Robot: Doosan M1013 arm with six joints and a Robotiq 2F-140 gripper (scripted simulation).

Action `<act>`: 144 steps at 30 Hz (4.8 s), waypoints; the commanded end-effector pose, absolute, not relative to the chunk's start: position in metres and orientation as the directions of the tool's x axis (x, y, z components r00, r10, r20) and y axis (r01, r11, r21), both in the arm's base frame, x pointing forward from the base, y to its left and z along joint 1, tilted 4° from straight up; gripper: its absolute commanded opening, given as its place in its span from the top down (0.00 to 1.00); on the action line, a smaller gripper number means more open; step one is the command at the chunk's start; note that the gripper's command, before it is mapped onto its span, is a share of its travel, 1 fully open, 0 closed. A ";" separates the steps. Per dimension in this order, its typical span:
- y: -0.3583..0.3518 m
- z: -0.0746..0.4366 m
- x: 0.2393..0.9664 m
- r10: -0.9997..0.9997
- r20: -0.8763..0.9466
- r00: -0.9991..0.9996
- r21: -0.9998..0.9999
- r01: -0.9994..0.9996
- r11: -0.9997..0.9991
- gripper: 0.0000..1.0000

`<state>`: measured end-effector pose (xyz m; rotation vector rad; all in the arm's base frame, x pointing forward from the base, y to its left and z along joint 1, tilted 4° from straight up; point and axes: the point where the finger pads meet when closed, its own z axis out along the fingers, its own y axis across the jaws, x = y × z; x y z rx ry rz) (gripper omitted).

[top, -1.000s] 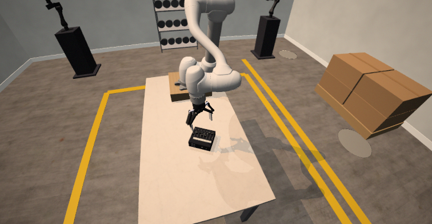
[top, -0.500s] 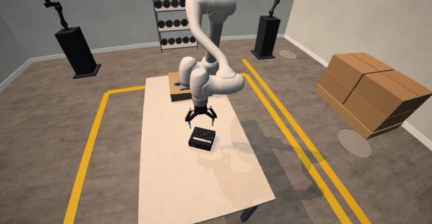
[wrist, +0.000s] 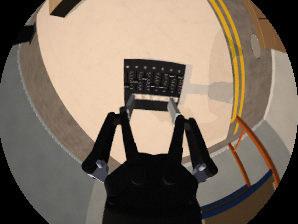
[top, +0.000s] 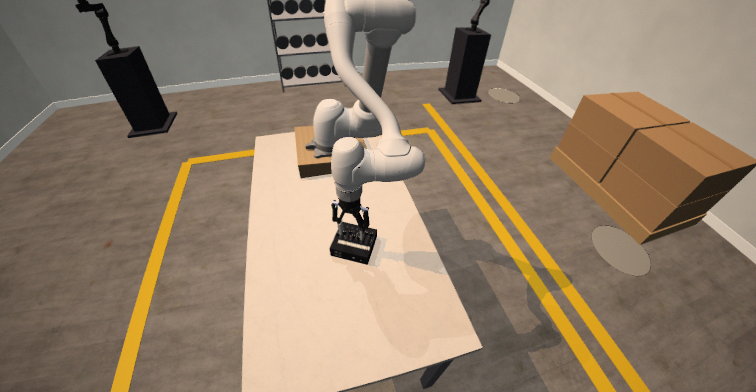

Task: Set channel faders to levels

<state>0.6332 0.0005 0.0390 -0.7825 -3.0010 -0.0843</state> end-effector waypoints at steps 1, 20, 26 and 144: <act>0.001 0.039 0.633 0.487 0.051 -0.872 0.043 0.489 0.871 1.00; 0.001 0.039 0.633 0.487 0.051 -0.872 0.043 0.489 0.871 1.00; 0.001 0.039 0.633 0.487 0.051 -0.872 0.043 0.489 0.871 1.00; 0.003 0.009 0.633 0.487 0.051 -0.872 0.043 0.489 0.871 1.00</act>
